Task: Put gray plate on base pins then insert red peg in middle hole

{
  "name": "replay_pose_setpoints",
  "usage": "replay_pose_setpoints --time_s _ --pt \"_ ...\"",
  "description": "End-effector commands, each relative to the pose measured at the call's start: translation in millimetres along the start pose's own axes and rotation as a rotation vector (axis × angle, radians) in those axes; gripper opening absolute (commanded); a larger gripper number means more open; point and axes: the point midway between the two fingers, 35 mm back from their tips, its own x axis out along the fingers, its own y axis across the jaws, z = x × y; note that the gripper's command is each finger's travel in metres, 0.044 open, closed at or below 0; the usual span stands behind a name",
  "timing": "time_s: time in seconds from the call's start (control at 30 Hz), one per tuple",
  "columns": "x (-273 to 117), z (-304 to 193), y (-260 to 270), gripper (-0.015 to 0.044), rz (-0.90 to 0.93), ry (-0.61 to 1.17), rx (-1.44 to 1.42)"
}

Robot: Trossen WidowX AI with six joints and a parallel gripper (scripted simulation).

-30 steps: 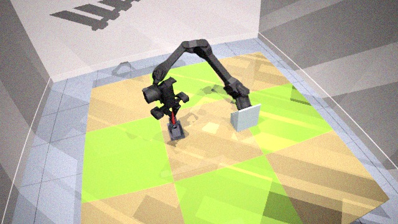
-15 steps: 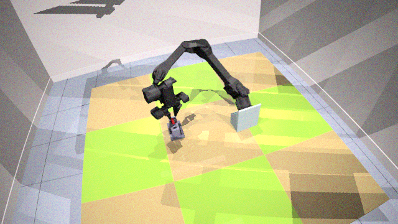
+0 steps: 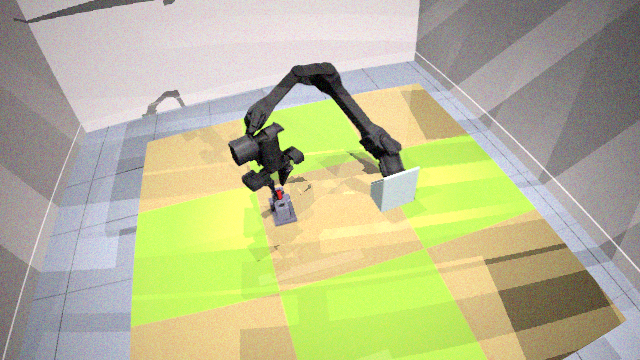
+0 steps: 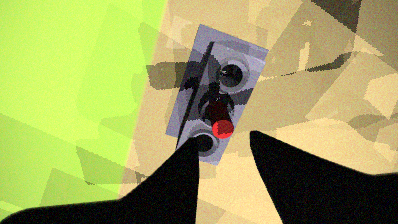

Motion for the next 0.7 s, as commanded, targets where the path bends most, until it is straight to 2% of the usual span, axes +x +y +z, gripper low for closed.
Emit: replay_pose_setpoints --time_s 0.0,0.67 --pt "-3 0 0 0.0150 0.000 -0.004 0.004" --pt "-19 0 -1 0.0150 0.000 -0.003 0.003"
